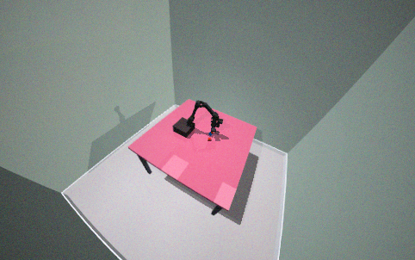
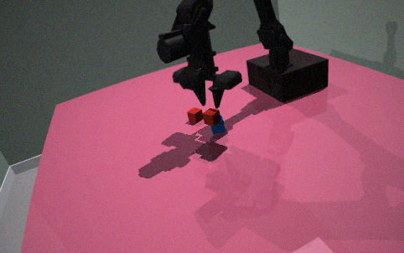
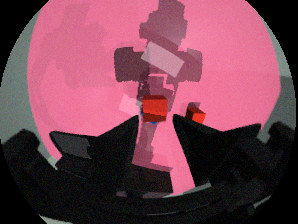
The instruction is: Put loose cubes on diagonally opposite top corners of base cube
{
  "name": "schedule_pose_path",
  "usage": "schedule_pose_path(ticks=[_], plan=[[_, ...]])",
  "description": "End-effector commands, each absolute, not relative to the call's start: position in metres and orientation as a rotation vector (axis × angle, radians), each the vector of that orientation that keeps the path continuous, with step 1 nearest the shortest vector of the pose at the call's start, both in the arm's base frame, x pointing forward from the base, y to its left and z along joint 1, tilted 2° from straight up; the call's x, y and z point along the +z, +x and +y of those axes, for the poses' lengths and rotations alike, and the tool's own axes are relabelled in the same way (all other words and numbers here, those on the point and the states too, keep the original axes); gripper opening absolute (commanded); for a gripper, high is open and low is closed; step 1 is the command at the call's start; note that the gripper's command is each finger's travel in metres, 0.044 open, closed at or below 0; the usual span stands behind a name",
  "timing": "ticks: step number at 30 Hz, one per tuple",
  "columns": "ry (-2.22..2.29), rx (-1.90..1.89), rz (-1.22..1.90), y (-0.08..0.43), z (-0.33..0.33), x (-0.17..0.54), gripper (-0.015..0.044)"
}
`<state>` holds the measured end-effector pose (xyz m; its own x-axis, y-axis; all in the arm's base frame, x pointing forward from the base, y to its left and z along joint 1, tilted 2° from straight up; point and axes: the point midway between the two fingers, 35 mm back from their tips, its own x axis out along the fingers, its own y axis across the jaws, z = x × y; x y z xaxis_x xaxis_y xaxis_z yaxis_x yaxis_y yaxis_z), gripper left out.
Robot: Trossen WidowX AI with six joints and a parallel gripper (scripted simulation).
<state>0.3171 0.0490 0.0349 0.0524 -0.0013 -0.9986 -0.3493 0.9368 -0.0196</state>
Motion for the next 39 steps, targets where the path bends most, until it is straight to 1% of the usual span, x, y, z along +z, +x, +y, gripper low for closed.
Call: schedule_pose_path(ticks=[1, 2, 12, 24, 32, 39], plan=[[-0.252, 0.236, 1.506, 0.317, 0.046, 0.036, 0.0258], [-0.208, 0.194, 1.510, 0.318, 0.043, 0.037, 0.0265], [0.334, -0.325, 1.490, 0.322, -0.002, 0.056, 0.0265], [0.964, -0.925, 1.296, 0.317, -0.054, 0.079, 0.0265], [0.998, -0.957, 1.280, 0.316, -0.057, 0.079, 0.0265], [0.998, -0.957, 1.280, 0.319, -0.058, 0.020, 0.0265]])
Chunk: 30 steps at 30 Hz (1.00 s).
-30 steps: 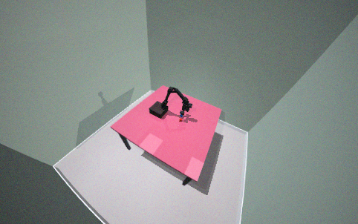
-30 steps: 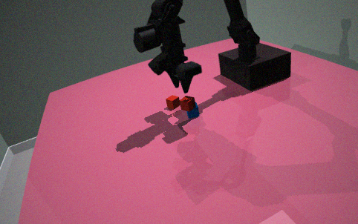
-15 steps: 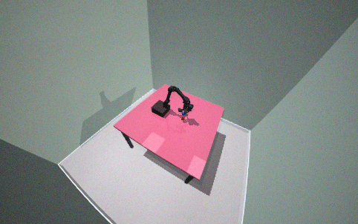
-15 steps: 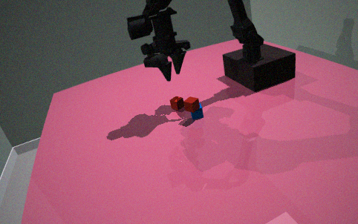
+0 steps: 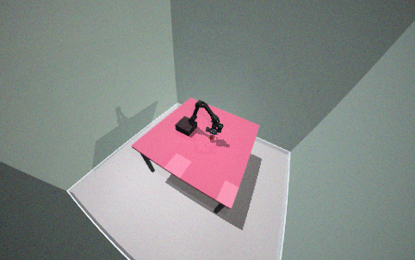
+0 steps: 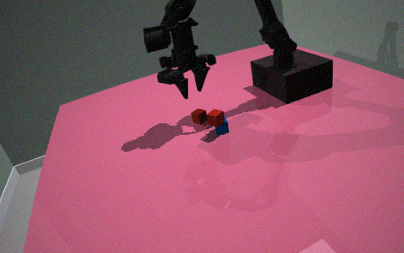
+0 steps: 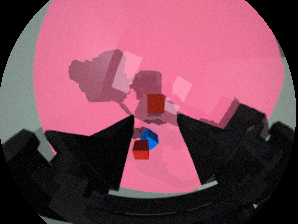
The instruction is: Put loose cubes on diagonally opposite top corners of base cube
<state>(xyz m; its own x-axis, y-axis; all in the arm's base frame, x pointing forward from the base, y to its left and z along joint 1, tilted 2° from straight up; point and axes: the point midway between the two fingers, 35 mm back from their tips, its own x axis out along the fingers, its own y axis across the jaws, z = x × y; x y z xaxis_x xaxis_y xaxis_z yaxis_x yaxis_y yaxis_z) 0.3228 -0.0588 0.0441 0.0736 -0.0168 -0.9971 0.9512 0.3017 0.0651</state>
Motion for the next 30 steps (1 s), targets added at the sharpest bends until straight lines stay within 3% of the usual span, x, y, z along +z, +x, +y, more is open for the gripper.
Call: schedule_pose_path(ticks=[1, 30], plan=[[0.998, -0.957, 1.280, 0.319, -0.058, 0.018, 0.0265], [0.998, -0.957, 1.281, 0.322, -0.059, -0.024, 0.0265]])
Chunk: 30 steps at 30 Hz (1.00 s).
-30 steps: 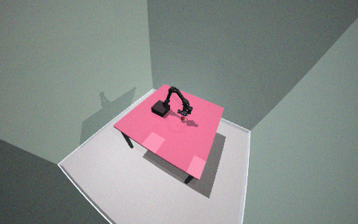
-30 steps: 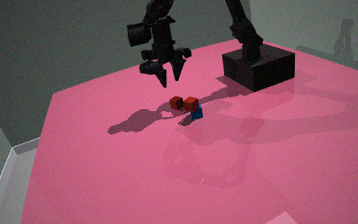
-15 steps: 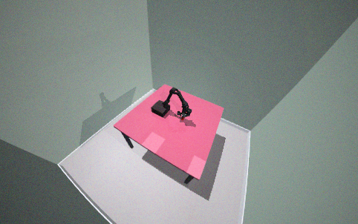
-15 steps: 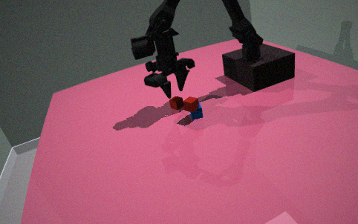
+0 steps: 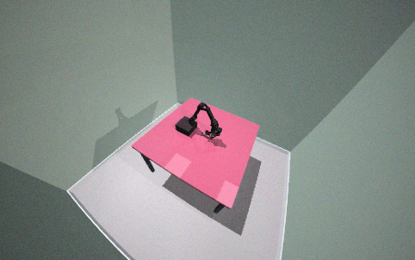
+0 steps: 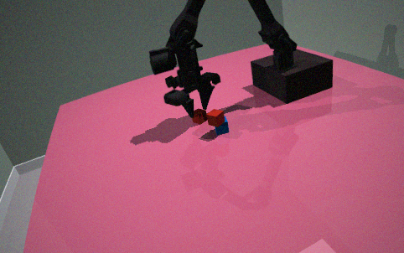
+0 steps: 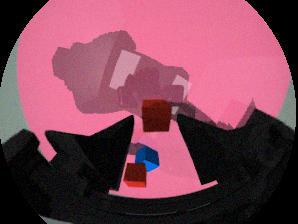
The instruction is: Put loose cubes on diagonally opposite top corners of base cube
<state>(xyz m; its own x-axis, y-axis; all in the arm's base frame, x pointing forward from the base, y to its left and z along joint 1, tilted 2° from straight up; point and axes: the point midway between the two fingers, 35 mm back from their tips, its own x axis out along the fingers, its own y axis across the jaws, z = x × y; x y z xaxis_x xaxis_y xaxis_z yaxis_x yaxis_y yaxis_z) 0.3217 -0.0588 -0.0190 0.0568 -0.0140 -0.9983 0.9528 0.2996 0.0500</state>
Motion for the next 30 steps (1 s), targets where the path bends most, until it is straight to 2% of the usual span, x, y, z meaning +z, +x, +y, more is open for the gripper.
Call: schedule_pose_path(ticks=[1, 5, 11, 30], plan=[[0.998, -0.957, 1.281, 0.322, -0.059, -0.025, 0.0265], [0.998, -0.957, 1.281, 0.322, -0.059, -0.030, 0.0265], [0.998, -0.957, 1.281, 0.322, -0.059, -0.030, 0.0107], [0.998, -0.957, 1.280, 0.324, -0.059, 0.015, 0.0105]])
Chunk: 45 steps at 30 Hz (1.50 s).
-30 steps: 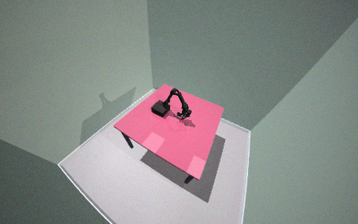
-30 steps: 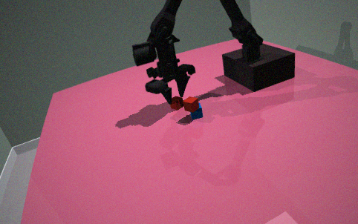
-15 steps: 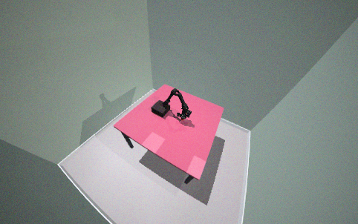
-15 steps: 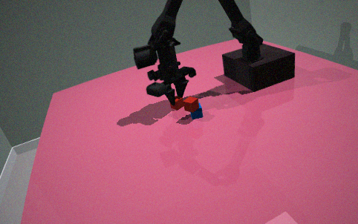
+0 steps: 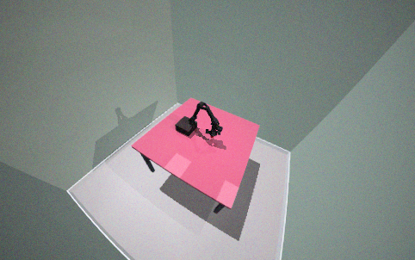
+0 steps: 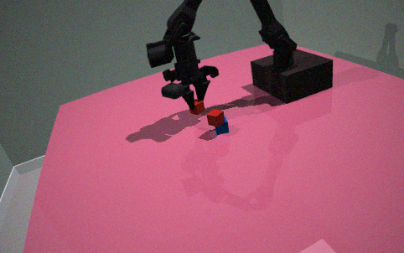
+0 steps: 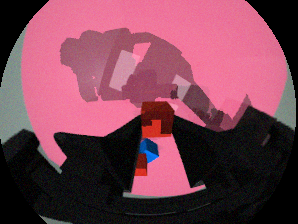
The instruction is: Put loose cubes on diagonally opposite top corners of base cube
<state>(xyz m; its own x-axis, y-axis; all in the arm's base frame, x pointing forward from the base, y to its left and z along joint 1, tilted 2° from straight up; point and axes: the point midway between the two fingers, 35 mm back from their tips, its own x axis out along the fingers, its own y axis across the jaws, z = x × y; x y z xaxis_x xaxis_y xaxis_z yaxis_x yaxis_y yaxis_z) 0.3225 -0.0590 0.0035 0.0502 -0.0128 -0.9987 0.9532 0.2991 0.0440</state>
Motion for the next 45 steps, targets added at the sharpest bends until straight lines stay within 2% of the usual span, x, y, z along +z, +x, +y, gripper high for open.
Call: schedule_pose_path(ticks=[1, 24, 45], plan=[[0.998, -0.957, 1.280, 0.324, -0.059, 0.018, 0.0105], [0.993, -0.952, 1.283, 0.315, -0.057, 0.080, 0.0105], [0.309, -0.304, 1.491, 0.301, -0.006, 0.073, 0.0105]])
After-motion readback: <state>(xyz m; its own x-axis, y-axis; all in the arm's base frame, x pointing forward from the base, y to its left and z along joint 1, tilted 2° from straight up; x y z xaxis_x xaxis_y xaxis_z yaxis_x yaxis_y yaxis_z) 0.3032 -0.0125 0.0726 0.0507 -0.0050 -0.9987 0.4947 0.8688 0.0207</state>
